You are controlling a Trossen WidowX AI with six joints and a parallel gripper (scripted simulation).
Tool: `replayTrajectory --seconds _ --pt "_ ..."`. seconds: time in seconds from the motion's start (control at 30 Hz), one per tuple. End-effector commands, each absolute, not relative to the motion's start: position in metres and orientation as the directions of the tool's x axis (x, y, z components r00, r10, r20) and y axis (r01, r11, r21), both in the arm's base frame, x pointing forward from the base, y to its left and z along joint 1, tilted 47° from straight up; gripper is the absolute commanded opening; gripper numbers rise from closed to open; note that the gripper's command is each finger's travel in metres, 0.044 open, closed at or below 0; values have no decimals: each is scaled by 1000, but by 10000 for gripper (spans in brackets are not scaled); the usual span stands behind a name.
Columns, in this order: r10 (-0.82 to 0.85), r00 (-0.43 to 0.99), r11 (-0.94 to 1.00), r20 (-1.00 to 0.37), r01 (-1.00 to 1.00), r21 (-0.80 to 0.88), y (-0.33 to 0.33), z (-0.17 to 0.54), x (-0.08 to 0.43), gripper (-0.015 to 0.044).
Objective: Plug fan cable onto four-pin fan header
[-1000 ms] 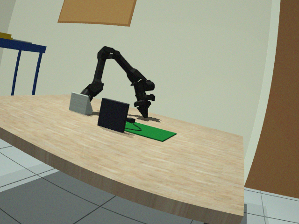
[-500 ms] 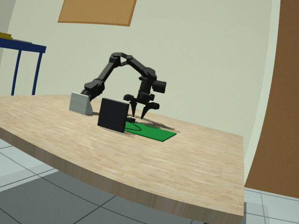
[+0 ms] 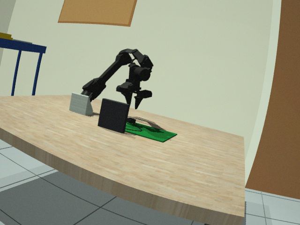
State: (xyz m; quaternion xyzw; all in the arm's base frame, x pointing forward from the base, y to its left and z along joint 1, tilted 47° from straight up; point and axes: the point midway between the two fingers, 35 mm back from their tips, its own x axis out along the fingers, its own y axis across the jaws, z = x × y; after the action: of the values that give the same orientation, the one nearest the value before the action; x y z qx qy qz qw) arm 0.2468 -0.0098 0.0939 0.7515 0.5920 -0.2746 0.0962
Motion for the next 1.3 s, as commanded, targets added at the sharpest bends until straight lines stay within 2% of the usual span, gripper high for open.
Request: replayTrajectory --seconds 0.0,1.27 --pt "850 166 -310 -499 925 -221 -13 94 246 210" --pt "851 167 -310 -498 925 -220 37 48 252 210"
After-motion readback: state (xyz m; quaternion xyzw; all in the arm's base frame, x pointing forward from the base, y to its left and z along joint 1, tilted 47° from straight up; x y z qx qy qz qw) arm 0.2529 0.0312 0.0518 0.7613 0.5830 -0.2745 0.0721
